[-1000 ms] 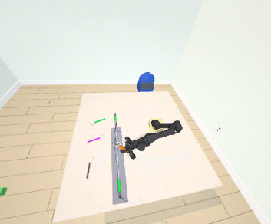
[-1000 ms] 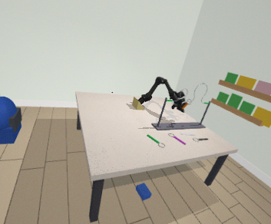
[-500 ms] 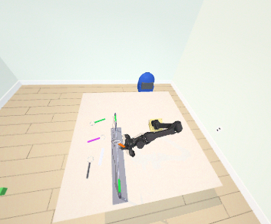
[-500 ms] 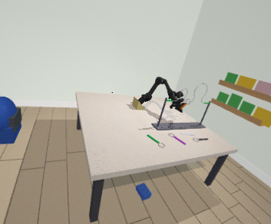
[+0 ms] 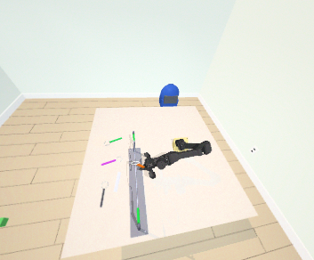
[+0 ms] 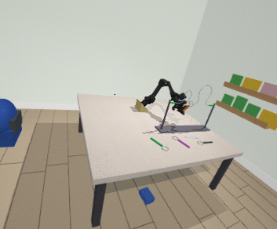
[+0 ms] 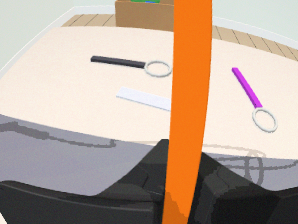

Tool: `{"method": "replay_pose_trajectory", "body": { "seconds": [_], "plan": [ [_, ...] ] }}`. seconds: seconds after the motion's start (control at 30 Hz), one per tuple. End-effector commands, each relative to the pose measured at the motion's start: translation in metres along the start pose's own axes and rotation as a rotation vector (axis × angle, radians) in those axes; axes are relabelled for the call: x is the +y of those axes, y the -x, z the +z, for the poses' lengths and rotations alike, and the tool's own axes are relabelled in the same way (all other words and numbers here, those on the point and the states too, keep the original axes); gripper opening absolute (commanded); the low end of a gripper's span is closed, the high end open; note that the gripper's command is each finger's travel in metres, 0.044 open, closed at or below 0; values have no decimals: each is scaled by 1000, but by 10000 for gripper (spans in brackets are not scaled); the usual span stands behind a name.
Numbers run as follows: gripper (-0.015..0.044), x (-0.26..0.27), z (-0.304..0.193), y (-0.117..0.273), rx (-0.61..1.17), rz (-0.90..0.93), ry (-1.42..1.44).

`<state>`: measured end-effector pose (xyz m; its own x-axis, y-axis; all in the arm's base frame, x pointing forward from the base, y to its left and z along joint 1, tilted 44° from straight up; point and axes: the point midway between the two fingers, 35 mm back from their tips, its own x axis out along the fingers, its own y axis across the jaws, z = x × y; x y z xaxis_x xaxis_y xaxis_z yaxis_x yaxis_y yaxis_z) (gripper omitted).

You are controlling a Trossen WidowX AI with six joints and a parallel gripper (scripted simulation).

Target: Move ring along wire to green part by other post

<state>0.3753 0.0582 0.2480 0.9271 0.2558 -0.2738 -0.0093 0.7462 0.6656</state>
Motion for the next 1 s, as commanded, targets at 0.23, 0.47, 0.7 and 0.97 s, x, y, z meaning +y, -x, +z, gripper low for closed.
{"method": "replay_pose_trajectory", "body": {
  "seconds": [0.23, 0.47, 0.7, 0.97],
  "plan": [
    [-150, -31, -3, 4, 28, -83, 139],
    [-150, -53, 2, 9, 44, -157, 270],
    [-150, -76, 10, 17, 62, -238, 414],
    [-150, -100, 24, 28, 84, -335, 586]
  ]
}}
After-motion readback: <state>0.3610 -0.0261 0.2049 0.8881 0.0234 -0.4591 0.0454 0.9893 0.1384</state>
